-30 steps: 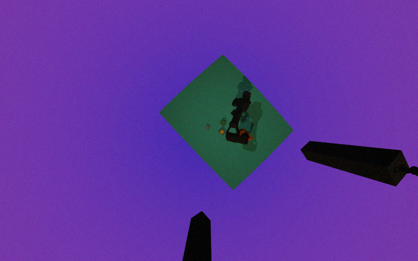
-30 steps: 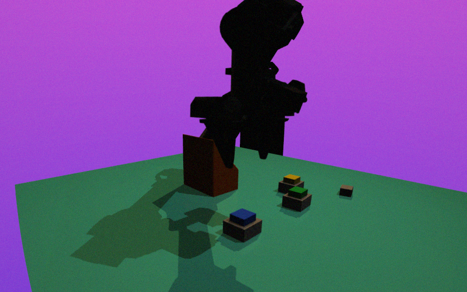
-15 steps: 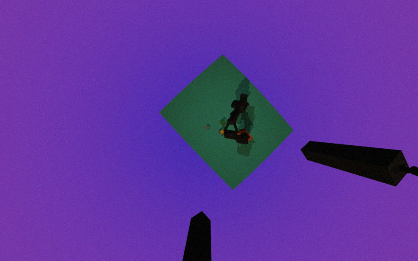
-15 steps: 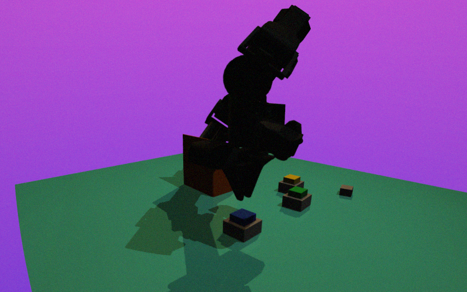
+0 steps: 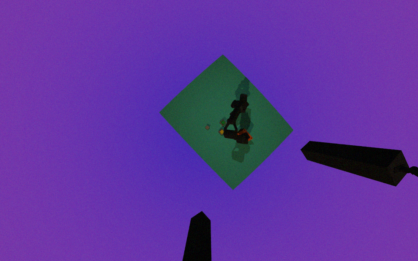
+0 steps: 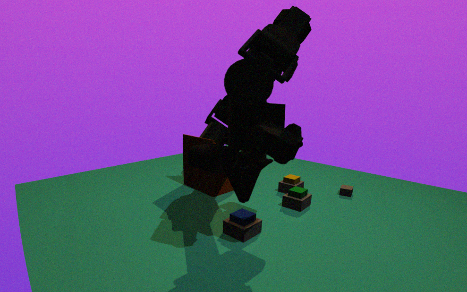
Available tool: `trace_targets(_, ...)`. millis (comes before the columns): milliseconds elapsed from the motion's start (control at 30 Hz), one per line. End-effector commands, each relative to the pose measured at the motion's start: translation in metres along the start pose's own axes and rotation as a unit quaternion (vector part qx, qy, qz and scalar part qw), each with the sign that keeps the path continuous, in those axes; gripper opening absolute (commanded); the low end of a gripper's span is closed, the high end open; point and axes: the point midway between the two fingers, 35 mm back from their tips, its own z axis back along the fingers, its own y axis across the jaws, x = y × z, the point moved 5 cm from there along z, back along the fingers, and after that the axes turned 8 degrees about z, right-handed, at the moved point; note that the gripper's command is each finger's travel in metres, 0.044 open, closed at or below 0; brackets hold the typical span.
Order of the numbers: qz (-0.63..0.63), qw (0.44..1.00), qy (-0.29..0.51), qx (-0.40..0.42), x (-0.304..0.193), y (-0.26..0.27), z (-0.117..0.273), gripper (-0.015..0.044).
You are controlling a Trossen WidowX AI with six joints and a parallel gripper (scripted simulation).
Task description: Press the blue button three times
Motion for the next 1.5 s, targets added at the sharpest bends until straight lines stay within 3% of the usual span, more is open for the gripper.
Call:
trace_targets(0, -0.004, 1.000, 0.002, 0.005, -0.001, 0.001, -0.009, 0.0020)
trace_targets(533, -0.004, 1.000, 0.002, 0.005, -0.001, 0.002, -0.031, 0.0020)
trace_targets(1467, -0.001, 1.000, 0.000, 0.002, 0.000, 0.000, -0.019, 0.0020)
